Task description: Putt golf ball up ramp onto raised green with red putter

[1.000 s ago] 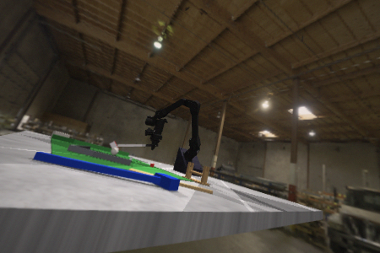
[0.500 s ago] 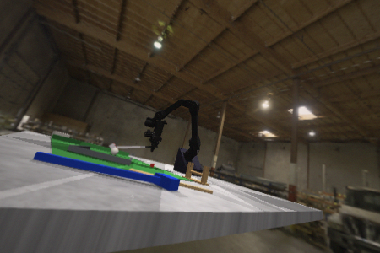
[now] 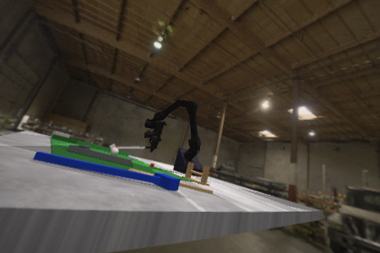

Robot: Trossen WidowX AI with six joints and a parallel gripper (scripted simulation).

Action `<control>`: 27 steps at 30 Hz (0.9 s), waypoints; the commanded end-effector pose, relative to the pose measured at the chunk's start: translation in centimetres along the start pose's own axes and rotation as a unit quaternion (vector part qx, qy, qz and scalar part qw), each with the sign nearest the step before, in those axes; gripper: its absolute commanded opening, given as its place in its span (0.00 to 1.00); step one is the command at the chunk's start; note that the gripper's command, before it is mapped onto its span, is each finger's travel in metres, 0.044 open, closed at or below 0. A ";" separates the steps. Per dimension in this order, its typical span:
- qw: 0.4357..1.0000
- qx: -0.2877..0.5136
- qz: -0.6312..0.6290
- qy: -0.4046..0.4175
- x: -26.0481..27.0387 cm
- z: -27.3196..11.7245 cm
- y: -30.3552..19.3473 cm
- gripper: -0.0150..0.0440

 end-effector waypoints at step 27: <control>1.000 -0.002 -0.003 0.001 13.4 -1.3 -0.9 0.25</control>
Point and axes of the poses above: the point midway between the two fingers, 35 mm back from their tips, its own z axis out along the fingers, its own x axis across the jaws, y = z × x, the point moved 2 cm from there along -z, back along the fingers, and after that the axes turned 5 degrees about z, right-handed, at the moved point
